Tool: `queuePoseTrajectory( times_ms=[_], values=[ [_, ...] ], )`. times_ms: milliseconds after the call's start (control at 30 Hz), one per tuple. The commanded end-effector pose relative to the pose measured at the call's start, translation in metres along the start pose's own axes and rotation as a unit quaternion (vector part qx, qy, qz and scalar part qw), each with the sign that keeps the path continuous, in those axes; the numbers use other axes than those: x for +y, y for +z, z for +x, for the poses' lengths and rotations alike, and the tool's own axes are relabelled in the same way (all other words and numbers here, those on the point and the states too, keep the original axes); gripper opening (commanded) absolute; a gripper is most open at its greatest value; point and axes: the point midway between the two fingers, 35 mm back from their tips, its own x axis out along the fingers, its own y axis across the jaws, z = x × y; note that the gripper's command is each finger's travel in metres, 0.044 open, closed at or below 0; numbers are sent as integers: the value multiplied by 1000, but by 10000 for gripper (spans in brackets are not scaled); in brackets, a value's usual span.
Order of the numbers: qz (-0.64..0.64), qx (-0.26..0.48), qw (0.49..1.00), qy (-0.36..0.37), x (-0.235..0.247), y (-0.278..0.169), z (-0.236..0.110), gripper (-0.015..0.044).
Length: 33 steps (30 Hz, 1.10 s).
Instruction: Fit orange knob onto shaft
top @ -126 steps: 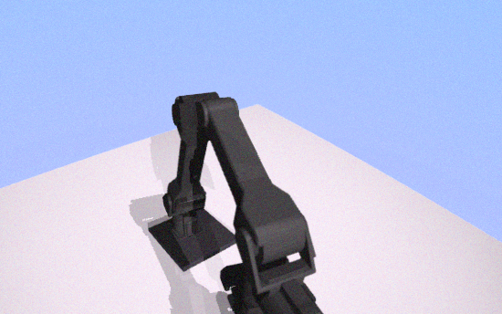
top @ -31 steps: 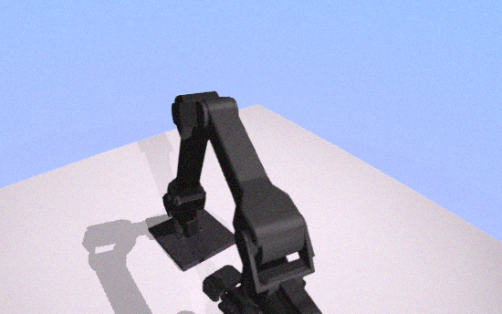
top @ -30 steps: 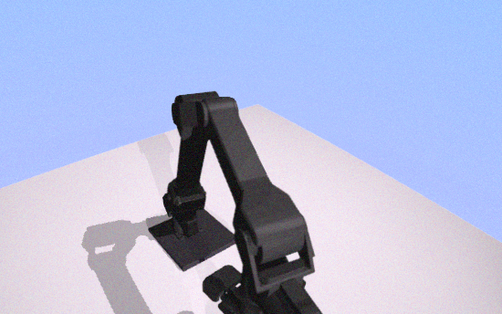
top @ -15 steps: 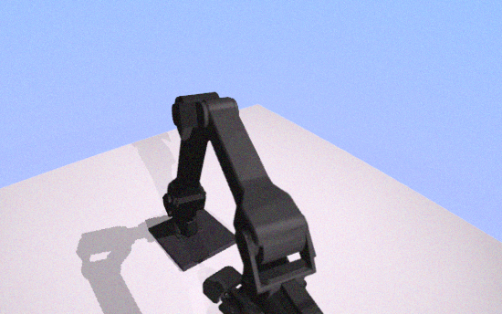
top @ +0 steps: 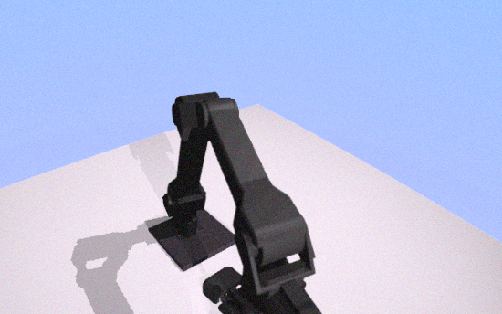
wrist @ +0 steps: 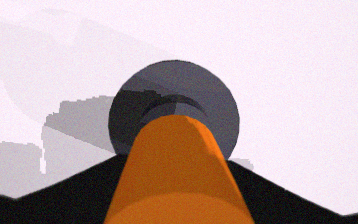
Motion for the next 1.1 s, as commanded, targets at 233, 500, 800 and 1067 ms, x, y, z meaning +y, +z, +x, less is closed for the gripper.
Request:
queuePoseTrajectory(
  times_ms=[233, 500, 800, 1067],
  values=[
    [-2, 1, 1000, -2, -1, 0, -4, 0],
    [-86, 1, 996, -2, 0, 0, -4, 0],
    [-106, 1, 994, -2, 0, 0, -3, 0],
    [-106, 1, 994, -2, -2, 0, 0, 0]
  ],
)
